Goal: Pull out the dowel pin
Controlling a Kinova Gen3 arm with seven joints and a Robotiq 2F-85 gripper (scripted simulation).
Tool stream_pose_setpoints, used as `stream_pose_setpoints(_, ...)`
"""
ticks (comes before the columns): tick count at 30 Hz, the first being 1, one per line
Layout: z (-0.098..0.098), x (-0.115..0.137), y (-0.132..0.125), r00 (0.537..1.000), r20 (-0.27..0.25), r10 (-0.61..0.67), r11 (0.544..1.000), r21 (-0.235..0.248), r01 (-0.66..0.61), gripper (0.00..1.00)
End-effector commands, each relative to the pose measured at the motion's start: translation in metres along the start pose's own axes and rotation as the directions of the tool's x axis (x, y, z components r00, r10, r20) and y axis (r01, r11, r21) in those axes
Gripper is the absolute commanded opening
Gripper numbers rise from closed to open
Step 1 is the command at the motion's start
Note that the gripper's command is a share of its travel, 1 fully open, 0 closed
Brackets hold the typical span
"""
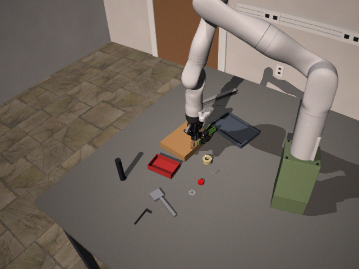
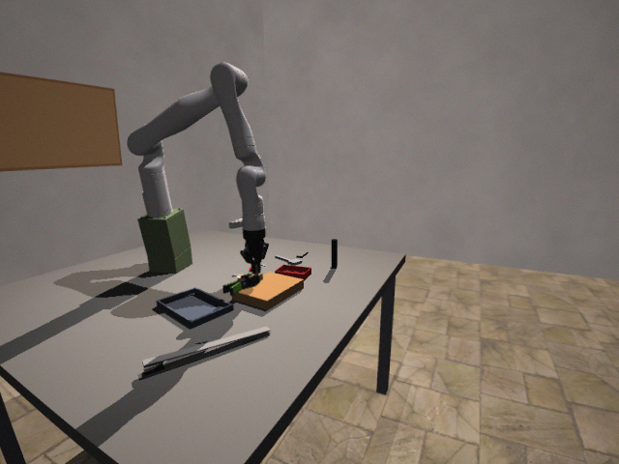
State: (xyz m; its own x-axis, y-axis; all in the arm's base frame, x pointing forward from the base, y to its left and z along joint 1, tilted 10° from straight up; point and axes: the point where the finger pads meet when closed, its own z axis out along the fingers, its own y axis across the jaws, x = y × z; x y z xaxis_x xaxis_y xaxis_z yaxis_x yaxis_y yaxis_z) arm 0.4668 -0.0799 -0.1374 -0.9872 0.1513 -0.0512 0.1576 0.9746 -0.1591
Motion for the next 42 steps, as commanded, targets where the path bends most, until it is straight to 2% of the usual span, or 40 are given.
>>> stream_pose_setpoints(1, -0.001, -0.0008, 0.0002, 1.0, 0.002, -0.002, 1.0, 0.0, 0.002, 0.1)
stream_pose_setpoints(42, -0.001, -0.0008, 0.0002, 0.998, 0.002, -0.066, 0.998, 0.0, 0.066, 0.1)
